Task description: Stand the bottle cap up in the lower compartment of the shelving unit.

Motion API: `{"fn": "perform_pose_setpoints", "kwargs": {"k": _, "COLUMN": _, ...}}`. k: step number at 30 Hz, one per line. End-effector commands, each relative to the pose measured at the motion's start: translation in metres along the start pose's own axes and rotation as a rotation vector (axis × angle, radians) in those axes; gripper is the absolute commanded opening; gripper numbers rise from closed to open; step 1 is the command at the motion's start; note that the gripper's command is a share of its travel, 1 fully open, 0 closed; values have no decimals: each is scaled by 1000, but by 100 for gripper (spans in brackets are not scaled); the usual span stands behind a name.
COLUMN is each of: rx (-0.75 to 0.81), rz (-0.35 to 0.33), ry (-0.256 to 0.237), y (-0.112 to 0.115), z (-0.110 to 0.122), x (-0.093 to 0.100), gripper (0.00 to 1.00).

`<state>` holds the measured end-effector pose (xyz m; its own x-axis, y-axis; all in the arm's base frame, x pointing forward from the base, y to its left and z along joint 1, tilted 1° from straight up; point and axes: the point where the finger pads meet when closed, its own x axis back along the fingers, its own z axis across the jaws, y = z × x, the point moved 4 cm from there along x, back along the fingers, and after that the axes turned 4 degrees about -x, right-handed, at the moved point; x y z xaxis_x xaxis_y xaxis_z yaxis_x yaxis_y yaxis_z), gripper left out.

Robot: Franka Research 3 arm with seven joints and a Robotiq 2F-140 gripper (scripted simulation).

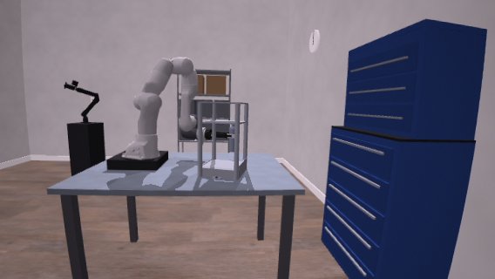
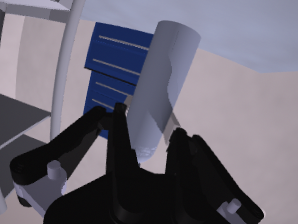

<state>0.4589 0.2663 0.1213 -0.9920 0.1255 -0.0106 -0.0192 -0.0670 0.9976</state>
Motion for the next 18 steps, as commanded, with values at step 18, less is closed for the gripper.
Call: {"fn": "perform_pose_setpoints", "kwargs": {"k": 18, "rx": 5, "rz": -6, "ry": -1, "y": 5, "z": -26, "x": -1, "gripper": 0}}
